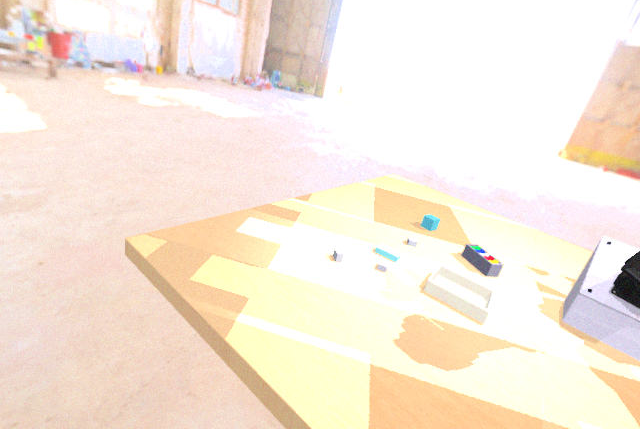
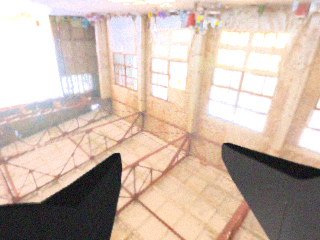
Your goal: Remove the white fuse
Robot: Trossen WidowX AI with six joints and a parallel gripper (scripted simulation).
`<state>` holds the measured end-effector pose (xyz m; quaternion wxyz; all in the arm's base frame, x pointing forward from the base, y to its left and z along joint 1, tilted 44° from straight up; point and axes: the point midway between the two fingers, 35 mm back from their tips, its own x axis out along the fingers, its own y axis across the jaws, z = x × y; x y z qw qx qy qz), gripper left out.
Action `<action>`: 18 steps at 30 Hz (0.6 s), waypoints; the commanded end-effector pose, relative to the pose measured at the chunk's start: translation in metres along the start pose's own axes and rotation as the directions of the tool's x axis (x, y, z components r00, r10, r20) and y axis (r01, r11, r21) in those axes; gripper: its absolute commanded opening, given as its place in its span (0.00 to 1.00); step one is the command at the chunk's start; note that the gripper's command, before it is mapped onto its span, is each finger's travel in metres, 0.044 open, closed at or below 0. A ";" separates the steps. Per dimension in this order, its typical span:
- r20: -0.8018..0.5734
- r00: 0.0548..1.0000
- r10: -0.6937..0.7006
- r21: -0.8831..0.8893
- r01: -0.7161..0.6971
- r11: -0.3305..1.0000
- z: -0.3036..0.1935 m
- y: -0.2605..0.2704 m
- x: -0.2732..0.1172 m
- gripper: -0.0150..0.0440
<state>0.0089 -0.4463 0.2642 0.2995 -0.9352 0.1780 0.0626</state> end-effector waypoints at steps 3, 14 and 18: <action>0.070 0.997 -0.012 -0.100 0.019 0.995 0.013 0.000 0.024 0.65; 0.360 0.911 -0.200 -0.695 0.405 0.594 0.089 -0.048 0.152 0.36; 0.434 0.868 -0.240 -0.774 0.496 0.393 0.114 -0.066 0.179 0.36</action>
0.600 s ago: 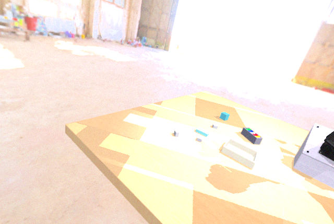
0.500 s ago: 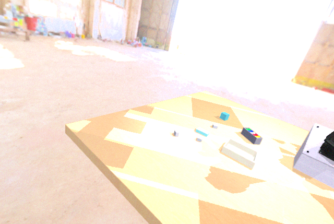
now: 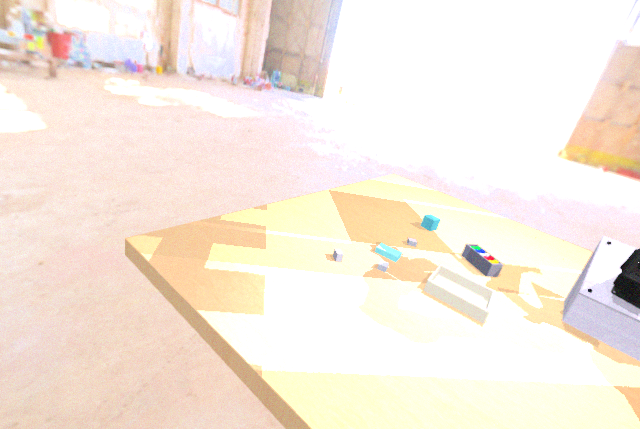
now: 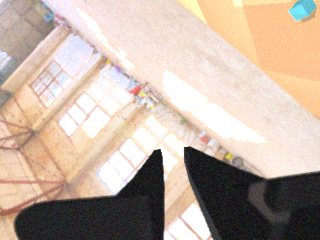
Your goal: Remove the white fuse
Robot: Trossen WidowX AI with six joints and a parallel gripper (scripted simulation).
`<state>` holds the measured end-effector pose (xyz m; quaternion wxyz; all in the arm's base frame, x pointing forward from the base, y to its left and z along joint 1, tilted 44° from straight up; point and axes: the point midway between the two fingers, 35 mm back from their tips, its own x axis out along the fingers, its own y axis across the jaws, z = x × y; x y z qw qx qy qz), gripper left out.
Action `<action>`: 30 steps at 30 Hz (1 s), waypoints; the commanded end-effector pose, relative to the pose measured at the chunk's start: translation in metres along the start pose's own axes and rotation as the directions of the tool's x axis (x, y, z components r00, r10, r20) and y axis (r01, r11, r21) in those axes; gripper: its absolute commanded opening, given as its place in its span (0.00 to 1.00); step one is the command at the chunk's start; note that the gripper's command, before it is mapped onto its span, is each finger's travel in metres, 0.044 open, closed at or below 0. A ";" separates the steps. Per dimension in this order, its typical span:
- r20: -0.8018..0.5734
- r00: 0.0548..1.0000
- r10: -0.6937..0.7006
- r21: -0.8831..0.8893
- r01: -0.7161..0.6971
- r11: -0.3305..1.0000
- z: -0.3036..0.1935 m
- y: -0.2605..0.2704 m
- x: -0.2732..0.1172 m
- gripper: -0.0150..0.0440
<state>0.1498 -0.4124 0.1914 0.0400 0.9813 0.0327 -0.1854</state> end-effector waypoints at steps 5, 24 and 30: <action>0.109 0.961 -0.253 -0.489 0.273 0.828 0.008 -0.058 0.097 0.36; 0.310 0.728 -0.611 -0.950 0.206 -0.236 0.033 -0.214 0.220 0.36; 0.379 0.629 -0.678 -0.862 -0.025 -0.506 0.047 -0.267 0.237 0.36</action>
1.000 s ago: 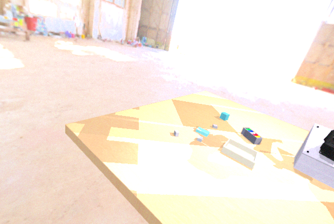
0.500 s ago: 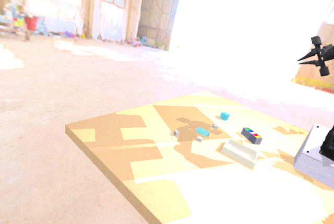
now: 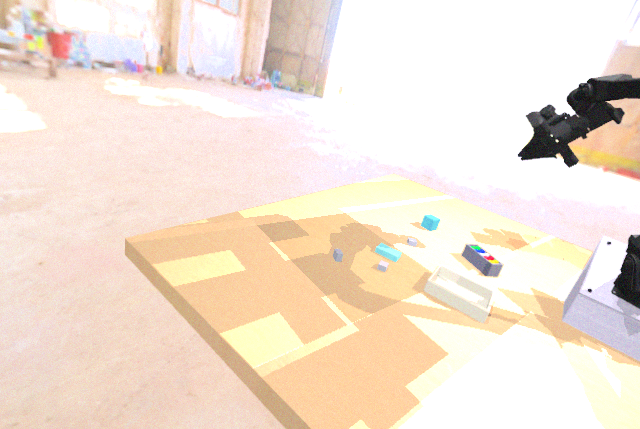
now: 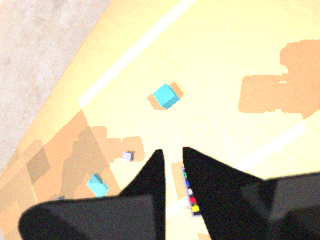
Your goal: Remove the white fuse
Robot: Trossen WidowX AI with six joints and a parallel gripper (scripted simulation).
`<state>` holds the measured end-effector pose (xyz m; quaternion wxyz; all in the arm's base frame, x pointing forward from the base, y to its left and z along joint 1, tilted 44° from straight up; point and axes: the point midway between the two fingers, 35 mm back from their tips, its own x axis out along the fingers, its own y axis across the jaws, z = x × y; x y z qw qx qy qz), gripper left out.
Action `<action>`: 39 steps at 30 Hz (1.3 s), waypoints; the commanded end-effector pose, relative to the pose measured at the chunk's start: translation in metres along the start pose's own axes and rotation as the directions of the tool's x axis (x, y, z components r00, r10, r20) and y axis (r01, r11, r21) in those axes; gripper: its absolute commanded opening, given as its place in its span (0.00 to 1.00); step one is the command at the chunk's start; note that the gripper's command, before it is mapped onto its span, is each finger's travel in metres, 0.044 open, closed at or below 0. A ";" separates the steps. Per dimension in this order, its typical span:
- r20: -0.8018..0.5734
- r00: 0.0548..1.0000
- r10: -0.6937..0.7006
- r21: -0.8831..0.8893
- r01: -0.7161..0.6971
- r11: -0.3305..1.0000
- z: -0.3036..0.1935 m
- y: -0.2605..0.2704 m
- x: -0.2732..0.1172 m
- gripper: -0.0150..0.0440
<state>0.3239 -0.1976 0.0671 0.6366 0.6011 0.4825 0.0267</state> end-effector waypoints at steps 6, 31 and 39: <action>-0.225 0.957 -0.180 -0.708 -0.034 0.706 -0.068 -0.003 0.095 0.36; -0.423 0.797 -0.430 -0.850 -0.513 -0.115 -0.170 -0.035 0.174 0.36; -0.423 0.797 -0.430 -0.850 -0.513 -0.115 -0.170 -0.036 0.175 0.36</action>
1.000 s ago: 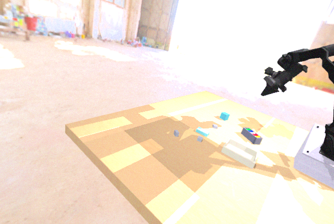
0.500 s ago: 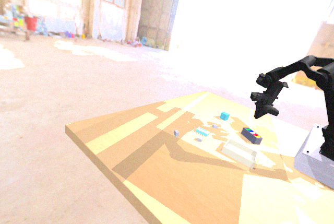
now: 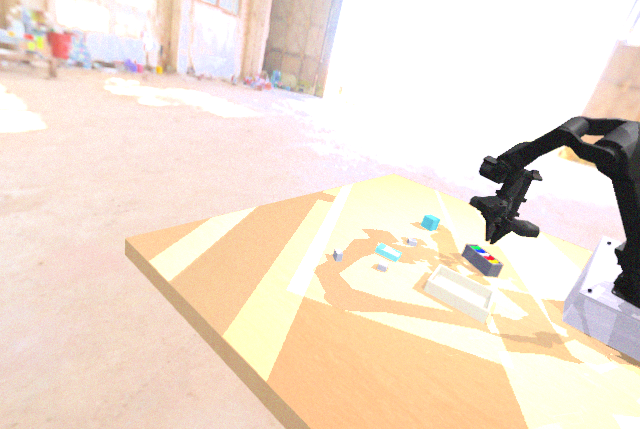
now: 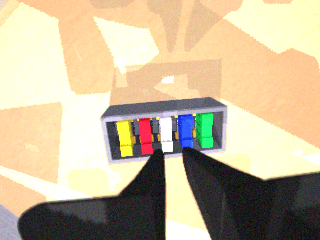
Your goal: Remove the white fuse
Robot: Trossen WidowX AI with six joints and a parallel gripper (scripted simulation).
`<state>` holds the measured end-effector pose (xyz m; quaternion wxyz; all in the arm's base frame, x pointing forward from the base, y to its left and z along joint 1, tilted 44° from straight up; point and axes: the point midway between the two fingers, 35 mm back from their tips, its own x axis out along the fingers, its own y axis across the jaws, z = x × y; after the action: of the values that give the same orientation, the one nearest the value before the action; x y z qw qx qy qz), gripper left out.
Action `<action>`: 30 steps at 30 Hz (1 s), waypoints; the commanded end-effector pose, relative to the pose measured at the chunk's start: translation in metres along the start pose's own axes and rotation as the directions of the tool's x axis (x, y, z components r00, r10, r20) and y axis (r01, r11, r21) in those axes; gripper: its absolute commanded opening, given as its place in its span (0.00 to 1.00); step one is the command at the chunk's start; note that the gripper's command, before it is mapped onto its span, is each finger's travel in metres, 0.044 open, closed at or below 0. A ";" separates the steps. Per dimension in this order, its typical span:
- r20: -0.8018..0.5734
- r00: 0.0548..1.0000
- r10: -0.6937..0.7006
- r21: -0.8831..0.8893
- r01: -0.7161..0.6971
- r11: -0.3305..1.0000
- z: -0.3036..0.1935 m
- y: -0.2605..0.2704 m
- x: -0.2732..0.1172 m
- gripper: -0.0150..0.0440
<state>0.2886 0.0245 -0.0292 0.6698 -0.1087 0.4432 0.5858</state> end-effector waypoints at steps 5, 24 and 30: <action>-0.007 1.000 0.001 -0.011 -0.001 1.000 -0.001 0.000 0.007 0.36; -0.007 1.000 0.001 -0.011 -0.001 1.000 -0.001 -0.001 0.026 0.36; -0.006 1.000 0.002 -0.011 -0.002 1.000 -0.002 -0.001 0.031 0.36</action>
<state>0.2865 0.0418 -0.0501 0.6665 -0.1176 0.4425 0.5883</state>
